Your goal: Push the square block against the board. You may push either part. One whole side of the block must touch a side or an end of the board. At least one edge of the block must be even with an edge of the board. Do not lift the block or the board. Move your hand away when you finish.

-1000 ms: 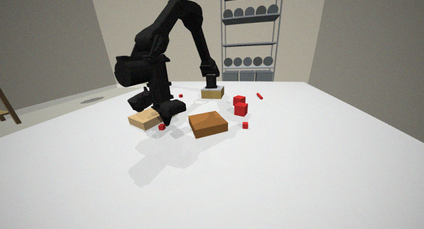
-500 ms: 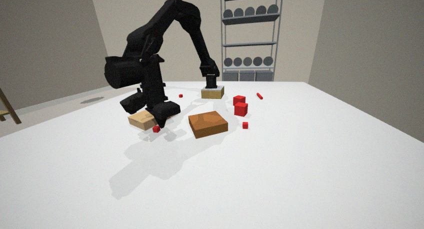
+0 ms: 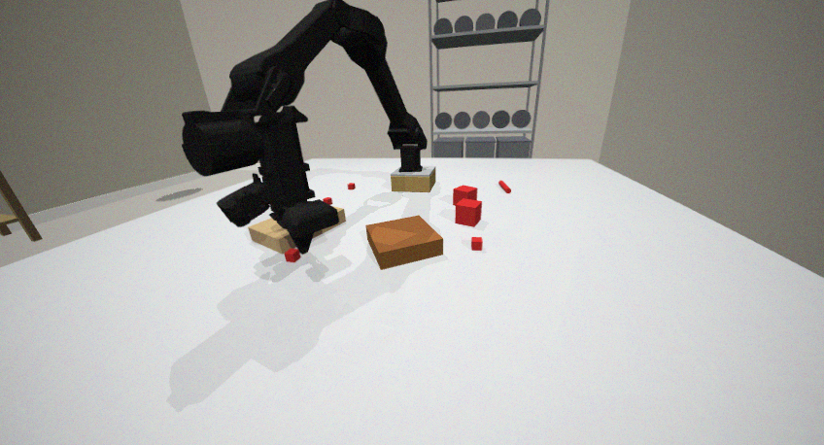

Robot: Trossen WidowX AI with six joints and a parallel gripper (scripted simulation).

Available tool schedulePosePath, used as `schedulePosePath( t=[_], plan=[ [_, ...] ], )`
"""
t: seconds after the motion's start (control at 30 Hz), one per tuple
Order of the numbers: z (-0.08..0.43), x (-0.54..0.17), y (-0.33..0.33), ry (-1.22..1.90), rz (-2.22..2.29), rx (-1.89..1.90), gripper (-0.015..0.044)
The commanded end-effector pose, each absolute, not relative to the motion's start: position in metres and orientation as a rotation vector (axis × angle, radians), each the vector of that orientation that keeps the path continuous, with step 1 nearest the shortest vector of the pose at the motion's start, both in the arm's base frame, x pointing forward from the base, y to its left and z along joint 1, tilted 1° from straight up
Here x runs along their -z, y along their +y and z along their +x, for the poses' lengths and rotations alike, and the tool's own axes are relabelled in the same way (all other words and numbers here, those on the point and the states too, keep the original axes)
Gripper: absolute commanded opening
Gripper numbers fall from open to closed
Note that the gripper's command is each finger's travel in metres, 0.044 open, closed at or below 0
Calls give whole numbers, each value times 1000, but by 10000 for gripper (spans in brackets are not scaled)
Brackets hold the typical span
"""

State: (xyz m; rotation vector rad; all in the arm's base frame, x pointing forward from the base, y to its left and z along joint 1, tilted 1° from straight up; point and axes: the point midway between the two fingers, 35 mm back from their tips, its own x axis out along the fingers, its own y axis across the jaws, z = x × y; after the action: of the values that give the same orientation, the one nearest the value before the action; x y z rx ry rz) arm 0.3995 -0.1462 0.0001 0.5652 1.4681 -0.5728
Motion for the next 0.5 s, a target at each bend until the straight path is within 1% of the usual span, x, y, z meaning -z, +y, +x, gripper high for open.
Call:
schedulePosePath(
  t=[0.0, 0.47],
  plan=[
    [406, -2, -150, 1463, 563, 566, 0],
    [417, -2, -163, 1461, 562, 567, 0]
  ],
)
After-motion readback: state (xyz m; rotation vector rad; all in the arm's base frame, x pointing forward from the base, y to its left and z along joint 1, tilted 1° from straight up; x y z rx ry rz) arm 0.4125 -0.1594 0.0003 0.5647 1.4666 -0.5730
